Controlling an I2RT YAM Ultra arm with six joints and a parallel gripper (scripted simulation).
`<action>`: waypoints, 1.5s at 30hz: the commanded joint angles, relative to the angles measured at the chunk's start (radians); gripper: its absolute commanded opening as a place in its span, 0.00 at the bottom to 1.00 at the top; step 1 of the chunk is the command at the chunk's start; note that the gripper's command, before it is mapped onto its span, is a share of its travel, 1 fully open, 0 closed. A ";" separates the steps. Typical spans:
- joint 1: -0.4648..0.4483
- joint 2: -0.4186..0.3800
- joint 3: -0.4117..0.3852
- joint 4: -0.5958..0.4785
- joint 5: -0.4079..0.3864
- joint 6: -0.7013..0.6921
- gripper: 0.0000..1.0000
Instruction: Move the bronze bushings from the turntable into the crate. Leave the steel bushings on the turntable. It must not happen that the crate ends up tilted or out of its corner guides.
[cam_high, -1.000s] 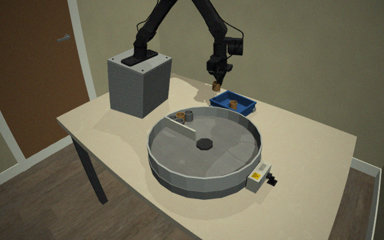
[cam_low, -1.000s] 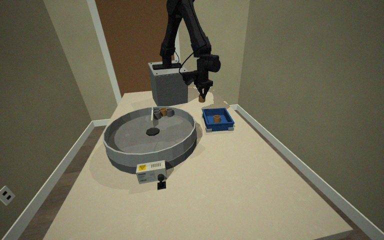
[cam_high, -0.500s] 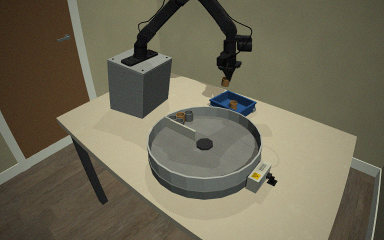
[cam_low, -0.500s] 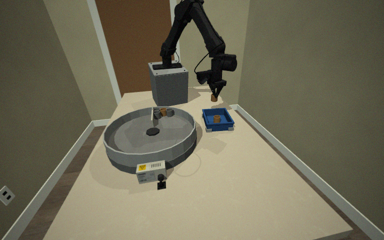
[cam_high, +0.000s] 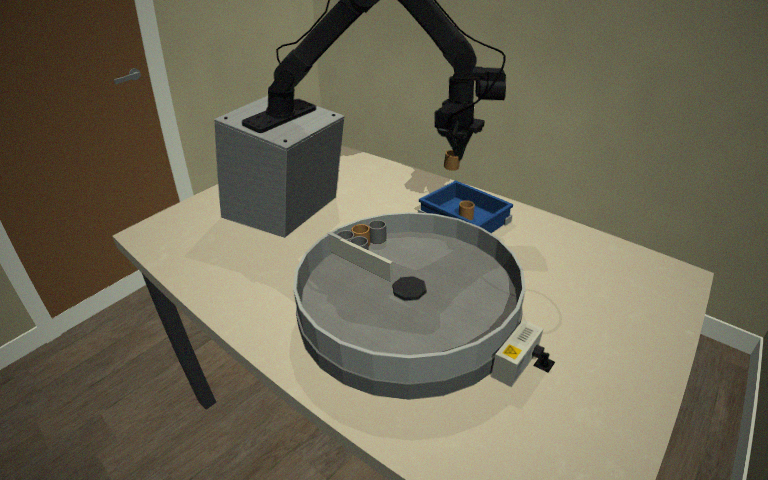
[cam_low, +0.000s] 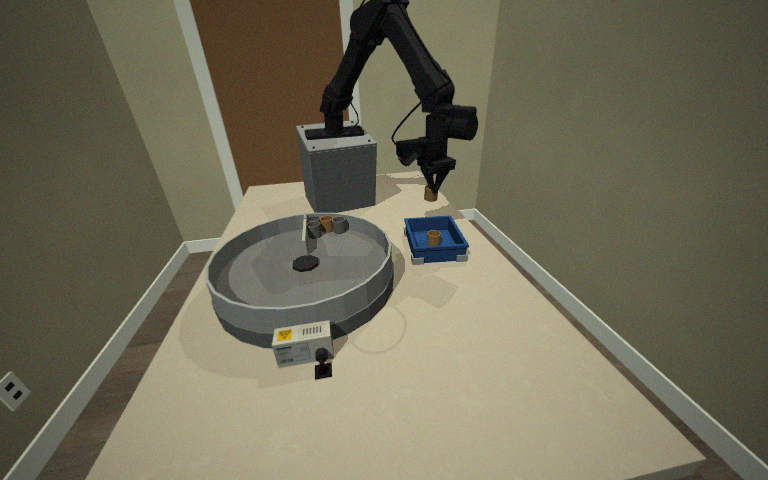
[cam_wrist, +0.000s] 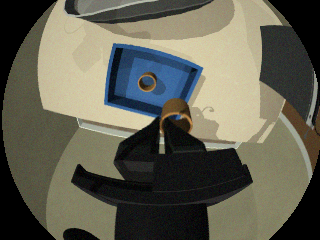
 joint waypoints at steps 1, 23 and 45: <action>0.001 -0.017 0.034 -0.025 0.014 0.006 0.00; 0.001 -0.017 0.034 -0.025 0.014 0.006 0.00; 0.016 -0.016 0.038 -0.027 0.015 0.012 0.00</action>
